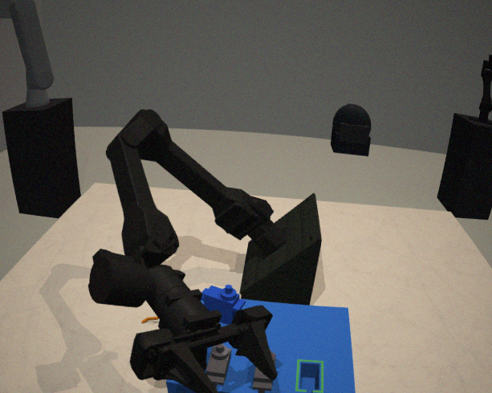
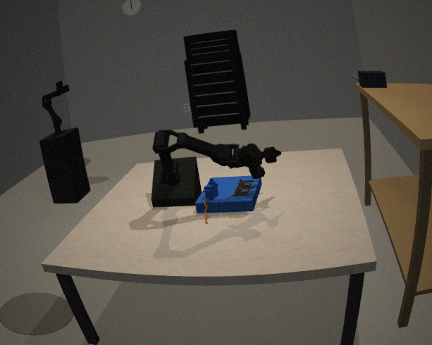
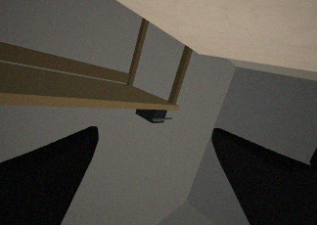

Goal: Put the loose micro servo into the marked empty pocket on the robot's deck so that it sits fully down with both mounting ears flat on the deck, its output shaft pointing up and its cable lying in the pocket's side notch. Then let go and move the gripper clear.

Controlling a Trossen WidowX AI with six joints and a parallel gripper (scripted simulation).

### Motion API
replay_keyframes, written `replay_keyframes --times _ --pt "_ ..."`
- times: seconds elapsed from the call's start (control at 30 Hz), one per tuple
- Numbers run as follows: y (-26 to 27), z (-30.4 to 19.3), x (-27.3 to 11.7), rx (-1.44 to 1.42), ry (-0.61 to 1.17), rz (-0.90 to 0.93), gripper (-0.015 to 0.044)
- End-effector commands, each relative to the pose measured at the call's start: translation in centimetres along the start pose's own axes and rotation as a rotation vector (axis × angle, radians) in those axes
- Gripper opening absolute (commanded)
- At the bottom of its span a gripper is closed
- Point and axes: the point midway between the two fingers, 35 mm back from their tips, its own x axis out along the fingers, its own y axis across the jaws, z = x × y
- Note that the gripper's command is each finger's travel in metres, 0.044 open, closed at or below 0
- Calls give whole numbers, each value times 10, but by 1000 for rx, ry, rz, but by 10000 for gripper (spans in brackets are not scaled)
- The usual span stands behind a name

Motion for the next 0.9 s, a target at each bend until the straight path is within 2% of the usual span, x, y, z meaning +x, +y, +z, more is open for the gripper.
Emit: replay_keyframes --times 0.0,0.03,0.43,0.87 --pt "-1 0 0 3 -4 -3 426" --pt "-3 0 0 9 -11 -10 440" --pt "-66 2 -14 154 -278 -230 440" --pt "-131 11 -70 177 -667 -440 440"
